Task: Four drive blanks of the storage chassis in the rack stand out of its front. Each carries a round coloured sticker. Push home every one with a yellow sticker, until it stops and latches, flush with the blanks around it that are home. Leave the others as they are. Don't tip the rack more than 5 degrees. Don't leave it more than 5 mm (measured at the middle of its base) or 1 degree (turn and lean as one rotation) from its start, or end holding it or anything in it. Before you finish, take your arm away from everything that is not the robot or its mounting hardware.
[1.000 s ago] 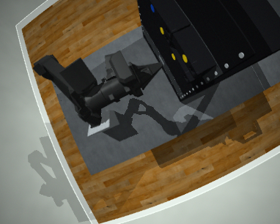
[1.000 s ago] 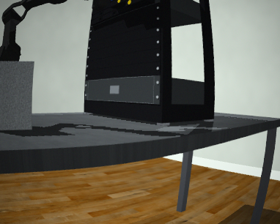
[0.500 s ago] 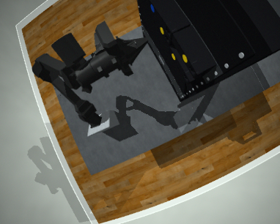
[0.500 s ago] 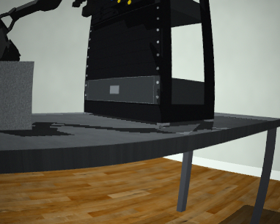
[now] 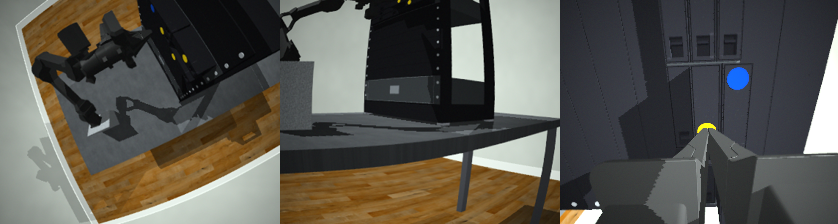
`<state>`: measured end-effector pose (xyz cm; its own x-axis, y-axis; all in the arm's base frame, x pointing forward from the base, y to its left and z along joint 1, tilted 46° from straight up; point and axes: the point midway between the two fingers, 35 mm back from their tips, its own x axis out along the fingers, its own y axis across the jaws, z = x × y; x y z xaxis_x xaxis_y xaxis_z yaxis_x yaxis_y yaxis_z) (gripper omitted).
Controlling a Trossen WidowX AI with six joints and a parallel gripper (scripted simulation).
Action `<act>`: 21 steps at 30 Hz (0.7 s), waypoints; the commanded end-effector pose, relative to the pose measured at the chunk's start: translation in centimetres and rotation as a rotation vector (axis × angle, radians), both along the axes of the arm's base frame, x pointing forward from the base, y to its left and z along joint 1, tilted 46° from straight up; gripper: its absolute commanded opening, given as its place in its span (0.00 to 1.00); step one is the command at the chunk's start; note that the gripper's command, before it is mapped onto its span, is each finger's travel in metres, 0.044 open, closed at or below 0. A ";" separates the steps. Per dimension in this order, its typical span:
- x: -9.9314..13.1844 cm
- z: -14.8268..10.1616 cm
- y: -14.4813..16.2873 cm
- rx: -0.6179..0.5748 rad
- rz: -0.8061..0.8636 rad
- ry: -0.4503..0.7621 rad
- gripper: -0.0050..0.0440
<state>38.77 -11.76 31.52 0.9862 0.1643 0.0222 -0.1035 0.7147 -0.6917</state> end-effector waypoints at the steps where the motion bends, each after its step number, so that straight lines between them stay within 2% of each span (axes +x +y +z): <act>1: 1.4 0.6 0.1 -0.010 -0.002 -0.011 0.10; 21: 2.0 0.6 0.2 -0.010 -0.002 -0.011 0.10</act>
<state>40.49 -11.53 31.54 0.9862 0.1643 0.0190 -0.1058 0.7154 -0.6906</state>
